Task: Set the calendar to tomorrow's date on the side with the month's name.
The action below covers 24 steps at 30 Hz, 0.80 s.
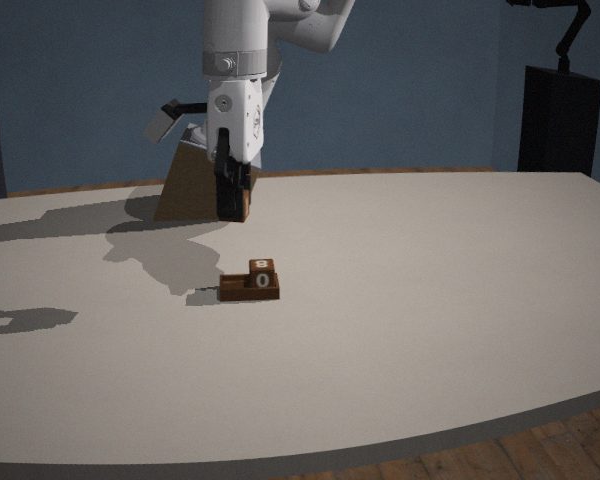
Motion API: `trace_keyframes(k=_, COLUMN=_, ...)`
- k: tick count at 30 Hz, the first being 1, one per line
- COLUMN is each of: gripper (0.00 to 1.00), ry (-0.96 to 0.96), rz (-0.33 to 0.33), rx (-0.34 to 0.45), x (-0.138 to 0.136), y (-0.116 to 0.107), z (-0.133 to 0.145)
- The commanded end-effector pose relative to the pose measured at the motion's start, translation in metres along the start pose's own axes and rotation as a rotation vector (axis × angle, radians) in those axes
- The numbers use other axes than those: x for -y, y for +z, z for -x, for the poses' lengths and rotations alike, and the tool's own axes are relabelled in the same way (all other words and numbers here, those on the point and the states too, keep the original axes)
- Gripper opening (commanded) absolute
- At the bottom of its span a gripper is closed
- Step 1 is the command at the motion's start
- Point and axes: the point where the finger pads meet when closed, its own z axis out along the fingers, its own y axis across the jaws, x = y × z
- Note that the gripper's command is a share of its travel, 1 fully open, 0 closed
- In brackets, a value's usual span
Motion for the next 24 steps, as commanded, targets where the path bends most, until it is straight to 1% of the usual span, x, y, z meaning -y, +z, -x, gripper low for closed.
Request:
trace_keyframes(k=1, gripper=0.29, ry=-0.118, rz=-0.013, rx=0.014, x=-0.0054, y=-0.0008, z=-0.0020)
trace_keyframes(k=5, gripper=0.29, ry=-0.201, rz=-0.013, rx=0.013, x=-0.0106, y=-0.0003, z=-0.0037)
trace_keyframes(k=9, gripper=0.29, ry=-0.240, rz=-0.013, rx=0.013, x=-0.0130, y=-0.0001, z=-0.0045)
trace_keyframes(k=24, gripper=0.29, ry=-0.249, rz=-0.014, rx=0.013, x=-0.0135, y=0.0000, z=-0.0047)
